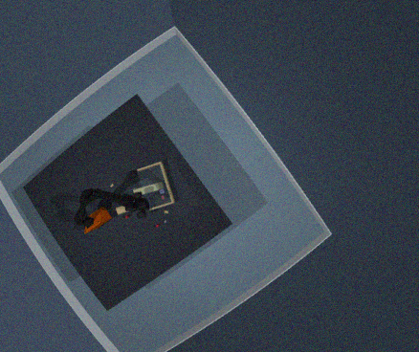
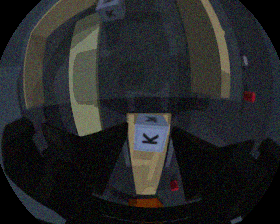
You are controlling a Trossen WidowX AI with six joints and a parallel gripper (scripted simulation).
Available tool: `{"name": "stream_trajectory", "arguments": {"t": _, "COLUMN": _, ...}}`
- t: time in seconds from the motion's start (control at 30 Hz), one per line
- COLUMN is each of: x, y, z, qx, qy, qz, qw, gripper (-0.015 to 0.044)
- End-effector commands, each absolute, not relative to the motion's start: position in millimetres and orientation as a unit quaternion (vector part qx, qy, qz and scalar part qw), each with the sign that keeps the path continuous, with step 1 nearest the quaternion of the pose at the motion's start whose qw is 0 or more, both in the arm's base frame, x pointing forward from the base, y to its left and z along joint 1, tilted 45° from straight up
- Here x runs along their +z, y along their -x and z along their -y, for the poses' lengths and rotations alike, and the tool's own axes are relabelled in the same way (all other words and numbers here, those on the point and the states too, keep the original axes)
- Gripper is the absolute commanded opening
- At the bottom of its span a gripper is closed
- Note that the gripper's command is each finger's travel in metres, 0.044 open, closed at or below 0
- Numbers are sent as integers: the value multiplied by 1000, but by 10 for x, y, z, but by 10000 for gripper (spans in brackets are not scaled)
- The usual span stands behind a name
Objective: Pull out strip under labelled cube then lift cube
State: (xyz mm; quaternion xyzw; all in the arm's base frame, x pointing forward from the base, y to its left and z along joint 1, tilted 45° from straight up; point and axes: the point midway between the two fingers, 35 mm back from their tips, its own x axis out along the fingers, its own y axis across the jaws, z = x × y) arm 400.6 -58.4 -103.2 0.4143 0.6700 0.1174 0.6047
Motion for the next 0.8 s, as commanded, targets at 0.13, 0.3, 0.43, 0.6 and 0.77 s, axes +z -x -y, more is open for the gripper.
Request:
{"name": "stream_trajectory", "arguments": {"t": 0.13, "x": -1056, "y": -3999, "z": 558, "qx": 118, "qy": -414, "qz": -671, "qw": 603, "gripper": 224}}
{"name": "stream_trajectory", "arguments": {"t": 0.3, "x": -1056, "y": -3999, "z": 558, "qx": 118, "qy": -414, "qz": -671, "qw": 603, "gripper": 132}}
{"name": "stream_trajectory", "arguments": {"t": 0.43, "x": -1056, "y": -3999, "z": 558, "qx": 118, "qy": -414, "qz": -671, "qw": 603, "gripper": 105}}
{"name": "stream_trajectory", "arguments": {"t": 0.6, "x": -1040, "y": -3976, "z": 567, "qx": 118, "qy": -414, "qz": -671, "qw": 603, "gripper": 0}}
{"name": "stream_trajectory", "arguments": {"t": 0.77, "x": -922, "y": -3800, "z": 631, "qx": 117, "qy": -415, "qz": -672, "qw": 602, "gripper": 0}}
